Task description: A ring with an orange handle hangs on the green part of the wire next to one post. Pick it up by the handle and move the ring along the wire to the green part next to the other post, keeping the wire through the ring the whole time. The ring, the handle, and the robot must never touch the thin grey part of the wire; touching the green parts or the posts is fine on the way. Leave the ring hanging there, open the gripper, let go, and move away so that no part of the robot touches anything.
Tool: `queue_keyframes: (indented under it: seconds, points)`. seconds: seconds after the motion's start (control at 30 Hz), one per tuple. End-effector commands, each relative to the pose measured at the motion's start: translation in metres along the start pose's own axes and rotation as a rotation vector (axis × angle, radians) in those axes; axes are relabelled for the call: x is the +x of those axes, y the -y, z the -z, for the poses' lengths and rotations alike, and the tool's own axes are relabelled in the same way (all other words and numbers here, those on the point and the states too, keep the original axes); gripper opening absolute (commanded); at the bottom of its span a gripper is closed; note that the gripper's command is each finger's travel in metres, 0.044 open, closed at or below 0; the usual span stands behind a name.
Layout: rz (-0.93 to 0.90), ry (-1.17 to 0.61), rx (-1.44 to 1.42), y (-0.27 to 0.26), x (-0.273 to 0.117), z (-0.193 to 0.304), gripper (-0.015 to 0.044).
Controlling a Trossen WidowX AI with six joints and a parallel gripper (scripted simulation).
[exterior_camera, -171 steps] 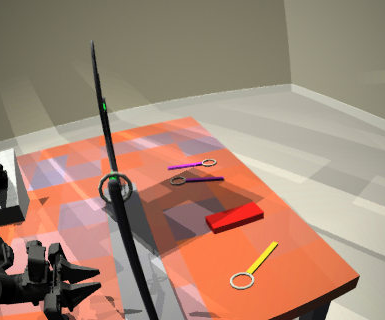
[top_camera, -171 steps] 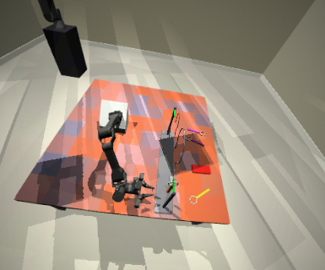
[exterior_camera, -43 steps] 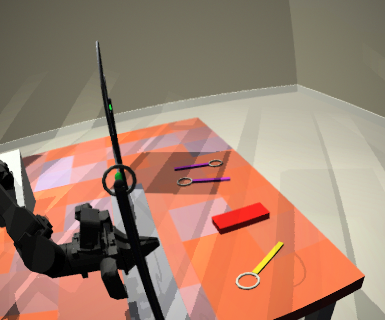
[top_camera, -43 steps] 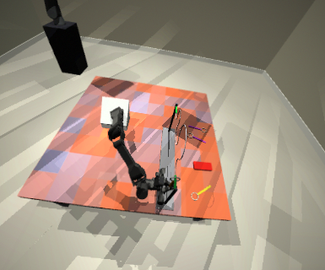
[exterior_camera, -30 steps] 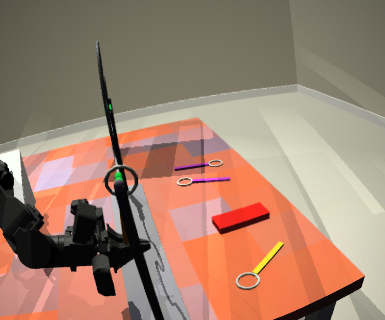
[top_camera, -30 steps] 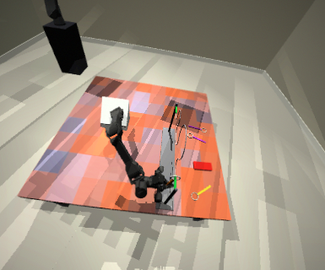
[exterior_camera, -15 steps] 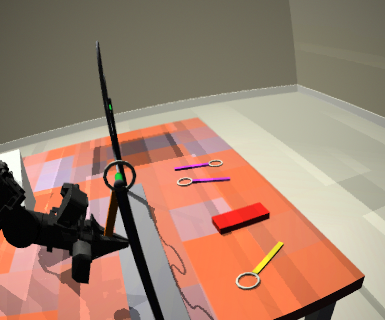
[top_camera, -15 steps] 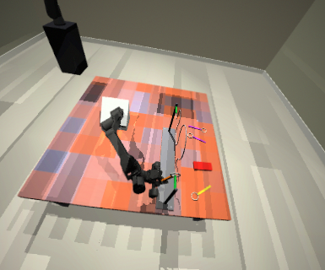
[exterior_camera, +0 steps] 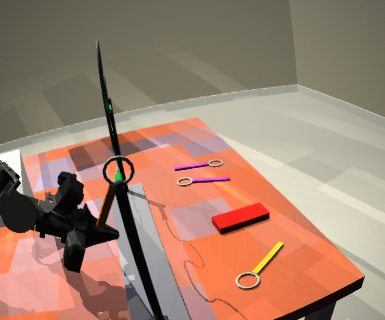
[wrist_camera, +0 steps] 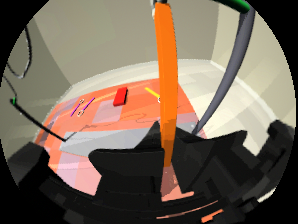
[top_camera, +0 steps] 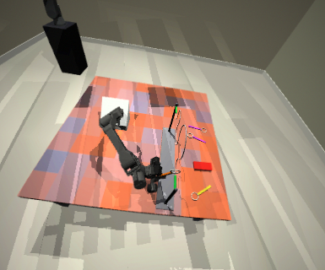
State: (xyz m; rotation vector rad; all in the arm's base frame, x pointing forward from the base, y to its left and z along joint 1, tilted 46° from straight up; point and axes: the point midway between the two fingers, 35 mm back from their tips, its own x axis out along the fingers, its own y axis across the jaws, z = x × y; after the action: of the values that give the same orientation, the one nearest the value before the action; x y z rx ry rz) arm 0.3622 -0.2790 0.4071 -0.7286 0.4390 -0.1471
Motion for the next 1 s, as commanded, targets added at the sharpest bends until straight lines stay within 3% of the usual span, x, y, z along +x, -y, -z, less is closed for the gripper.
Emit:
queue_keyframes:
  seconds: [0.0, 0.97]
  points:
    - [-0.021, 0.002, 0.039, -0.009, -0.001, -0.002, -0.015]
    - [-0.315, 0.014, 0.55, -0.094, -0.013, -0.025, -0.015]
